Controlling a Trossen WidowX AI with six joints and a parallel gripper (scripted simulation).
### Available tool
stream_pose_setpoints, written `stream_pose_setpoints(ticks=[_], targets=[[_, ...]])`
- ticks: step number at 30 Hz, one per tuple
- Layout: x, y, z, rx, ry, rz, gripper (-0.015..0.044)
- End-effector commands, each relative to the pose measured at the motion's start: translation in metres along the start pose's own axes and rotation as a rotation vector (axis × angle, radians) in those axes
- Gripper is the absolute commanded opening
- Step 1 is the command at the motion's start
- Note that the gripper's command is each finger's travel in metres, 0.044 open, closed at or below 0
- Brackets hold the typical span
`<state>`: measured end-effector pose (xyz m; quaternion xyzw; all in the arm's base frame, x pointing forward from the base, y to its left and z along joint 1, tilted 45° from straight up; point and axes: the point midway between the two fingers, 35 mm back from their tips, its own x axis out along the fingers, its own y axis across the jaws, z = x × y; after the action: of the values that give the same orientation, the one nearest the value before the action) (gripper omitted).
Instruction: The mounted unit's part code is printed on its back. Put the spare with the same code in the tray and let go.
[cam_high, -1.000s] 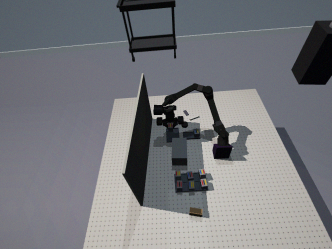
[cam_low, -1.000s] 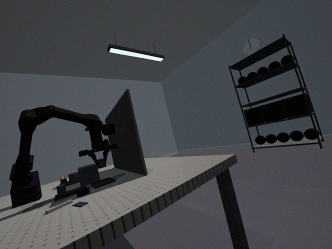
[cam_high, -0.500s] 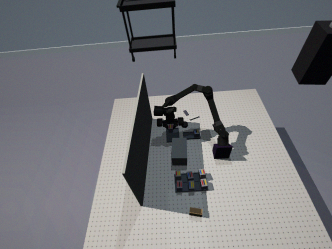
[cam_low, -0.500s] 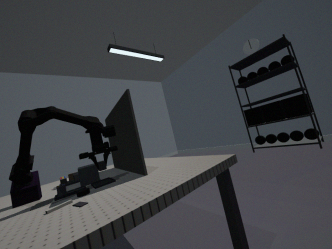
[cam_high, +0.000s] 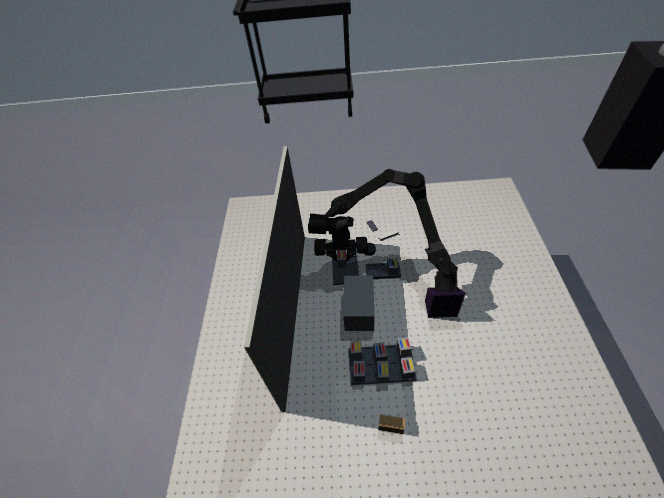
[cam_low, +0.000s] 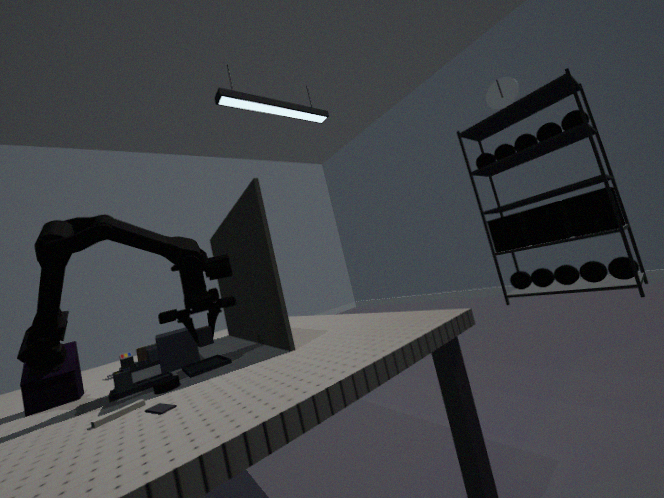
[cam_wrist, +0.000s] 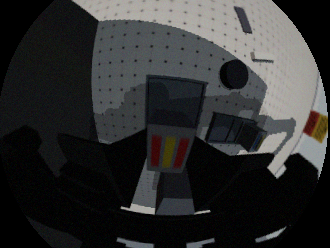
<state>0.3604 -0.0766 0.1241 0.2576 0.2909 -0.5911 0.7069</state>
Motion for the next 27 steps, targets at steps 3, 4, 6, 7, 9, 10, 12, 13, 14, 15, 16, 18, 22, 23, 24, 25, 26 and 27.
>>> stream_pose_setpoints(ticks=[3, 4, 6, 7, 9, 10, 12, 13, 14, 15, 16, 18, 22, 23, 24, 25, 26, 27], targets=[[0.007, -0.003, -0.001, -0.008, 0.0, -0.007, 0.0], [0.008, -0.003, -0.001, -0.008, 0.0, -0.007, 0.0], [0.009, -0.003, -0.001, -0.008, -0.001, -0.007, 0.0], [0.01, -0.004, -0.001, -0.008, -0.001, -0.007, 0.0], [0.012, -0.004, -0.001, -0.009, -0.001, -0.007, 0.0], [0.013, -0.004, -0.001, -0.009, -0.002, -0.007, 0.0], [0.014, -0.004, -0.001, -0.009, -0.002, -0.007, 0.0], [0.015, -0.004, 0.0, -0.009, -0.002, -0.007, 0.0], [0.016, -0.005, 0.0, -0.009, -0.002, -0.007, 0.0], [0.017, -0.005, 0.0, -0.009, -0.003, -0.007, 0.0], [0.018, -0.005, 0.0, -0.009, -0.003, -0.007, 0.0], [0.019, -0.005, 0.0, -0.009, -0.003, -0.007, 0.0], [0.023, -0.006, 0.0, -0.009, -0.004, -0.008, 0.0], [0.023, -0.006, 0.0, -0.009, -0.004, -0.008, 0.0], [0.024, -0.006, 0.0, -0.009, -0.005, -0.008, 0.0], [0.025, -0.006, 0.0, -0.009, -0.005, -0.008, 0.0], [0.026, -0.007, 0.0, -0.009, -0.005, -0.008, 0.0], [0.027, -0.007, 0.0, -0.009, -0.005, -0.008, 0.0]])
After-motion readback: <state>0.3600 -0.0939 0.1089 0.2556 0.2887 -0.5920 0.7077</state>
